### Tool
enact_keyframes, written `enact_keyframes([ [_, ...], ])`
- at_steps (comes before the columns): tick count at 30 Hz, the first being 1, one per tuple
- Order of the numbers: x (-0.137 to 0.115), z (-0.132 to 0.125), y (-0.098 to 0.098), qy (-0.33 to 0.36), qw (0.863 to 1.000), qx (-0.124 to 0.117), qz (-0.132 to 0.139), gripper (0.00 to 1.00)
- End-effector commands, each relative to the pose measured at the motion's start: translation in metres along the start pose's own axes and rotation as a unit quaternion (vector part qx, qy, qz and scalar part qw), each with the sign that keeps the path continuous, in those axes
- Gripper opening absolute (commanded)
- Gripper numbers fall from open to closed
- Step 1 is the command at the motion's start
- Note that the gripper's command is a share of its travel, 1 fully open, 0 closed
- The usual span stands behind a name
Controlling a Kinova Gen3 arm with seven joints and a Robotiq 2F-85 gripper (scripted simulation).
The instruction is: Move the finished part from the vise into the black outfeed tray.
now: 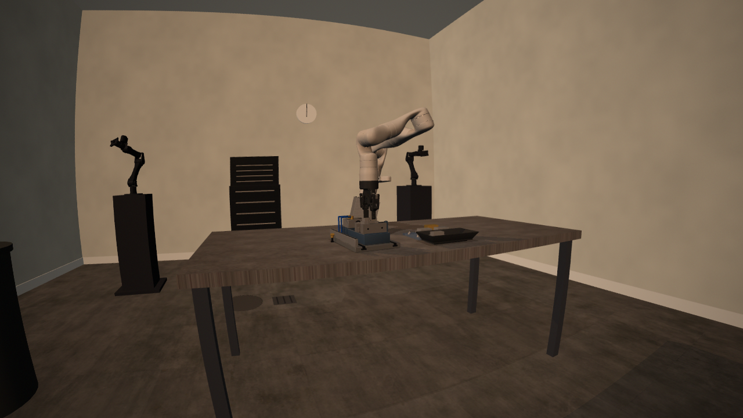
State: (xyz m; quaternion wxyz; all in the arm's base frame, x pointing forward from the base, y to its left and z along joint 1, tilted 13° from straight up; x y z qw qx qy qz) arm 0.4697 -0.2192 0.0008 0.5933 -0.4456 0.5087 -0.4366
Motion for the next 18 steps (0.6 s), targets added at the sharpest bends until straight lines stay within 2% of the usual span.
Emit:
enact_keyframes([
  [1,0.0003,0.0004,-0.0010,0.000,1.000,0.001,0.000,0.67],
  [11,0.0003,0.0004,-0.0010,0.000,1.000,0.001,0.000,0.67],
  [12,0.0003,0.0004,-0.0010,0.000,1.000,0.001,0.000,0.00],
  [18,0.0003,0.0004,-0.0010,0.000,1.000,0.001,0.000,0.00],
])
Point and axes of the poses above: the point where the finger pads meet when closed, its own y axis out along the fingers, its own z axis across the jaws, x = y × z, the point moved 6 cm from there along -y, back along the fingers, and after that the axes turned 7 degrees about -y, right-handed, at the moved point
